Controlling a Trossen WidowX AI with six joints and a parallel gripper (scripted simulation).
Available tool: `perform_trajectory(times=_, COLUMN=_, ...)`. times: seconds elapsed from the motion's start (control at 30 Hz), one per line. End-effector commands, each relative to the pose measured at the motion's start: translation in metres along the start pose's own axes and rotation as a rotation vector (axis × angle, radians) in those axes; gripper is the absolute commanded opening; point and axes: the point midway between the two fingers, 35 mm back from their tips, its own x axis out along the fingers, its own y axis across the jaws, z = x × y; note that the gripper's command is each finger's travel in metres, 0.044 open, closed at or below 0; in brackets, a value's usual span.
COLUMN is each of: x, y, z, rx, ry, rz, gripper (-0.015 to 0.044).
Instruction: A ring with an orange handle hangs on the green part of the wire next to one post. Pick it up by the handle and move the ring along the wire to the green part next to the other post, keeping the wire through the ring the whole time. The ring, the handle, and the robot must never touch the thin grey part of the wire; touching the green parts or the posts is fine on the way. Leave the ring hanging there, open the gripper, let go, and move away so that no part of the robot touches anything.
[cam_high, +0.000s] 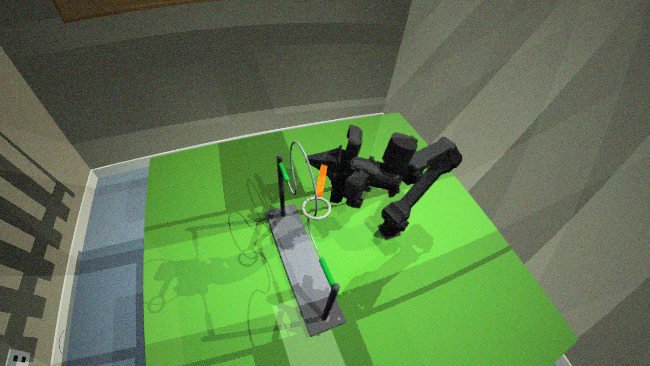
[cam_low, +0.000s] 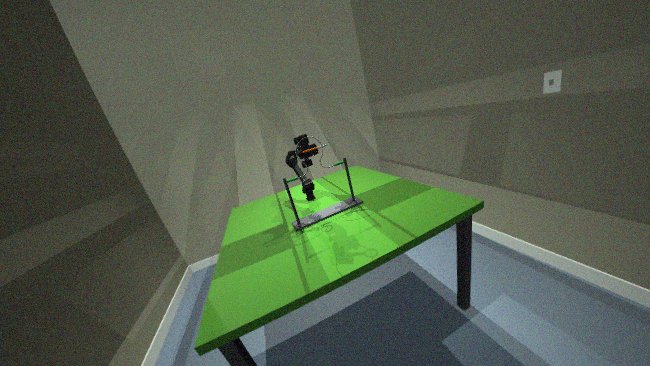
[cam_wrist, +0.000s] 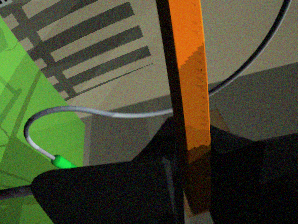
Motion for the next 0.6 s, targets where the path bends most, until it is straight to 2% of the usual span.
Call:
perform_trajectory(times=0.0, x=-0.0002, y=-0.0019, z=0.0000, rx=-0.040, ry=-0.007, rz=-0.024, gripper=-0.0150)
perform_trajectory(times=0.57, x=0.0002, y=-0.0100, z=0.0012, rx=-0.230, ry=-0.031, rz=-0.133, gripper=-0.0150)
